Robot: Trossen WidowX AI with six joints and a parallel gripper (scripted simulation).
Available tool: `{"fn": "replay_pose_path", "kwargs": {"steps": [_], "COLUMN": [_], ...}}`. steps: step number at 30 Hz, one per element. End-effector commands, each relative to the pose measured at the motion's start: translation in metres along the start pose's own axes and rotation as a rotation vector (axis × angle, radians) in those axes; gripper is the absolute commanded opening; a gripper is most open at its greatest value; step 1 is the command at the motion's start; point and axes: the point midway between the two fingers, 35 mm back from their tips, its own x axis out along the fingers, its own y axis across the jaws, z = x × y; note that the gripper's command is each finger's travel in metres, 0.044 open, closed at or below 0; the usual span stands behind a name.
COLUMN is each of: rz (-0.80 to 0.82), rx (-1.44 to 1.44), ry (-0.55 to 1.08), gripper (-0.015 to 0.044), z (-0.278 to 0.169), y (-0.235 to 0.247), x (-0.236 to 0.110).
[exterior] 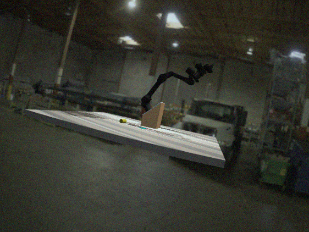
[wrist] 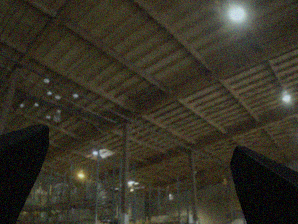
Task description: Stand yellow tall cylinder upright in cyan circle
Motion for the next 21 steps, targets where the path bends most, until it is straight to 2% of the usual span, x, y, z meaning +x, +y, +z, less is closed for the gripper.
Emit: {"fn": "replay_pose_path", "kwargs": {"steps": [1,4,12,21], "rz": [-0.007,-0.106,-0.443,-0.826], "rx": [0.0,0.007,0.03,0.065], "ry": [0.0,0.006,0.029,0.069], "gripper": [0.0374,0.0309,0.0309,0.0309], "z": [0.001,0.021,0.082,0.141], "y": [-0.002,-0.03,-0.115,-0.186], "x": [-0.001,-0.011,-0.066,-0.166]}}
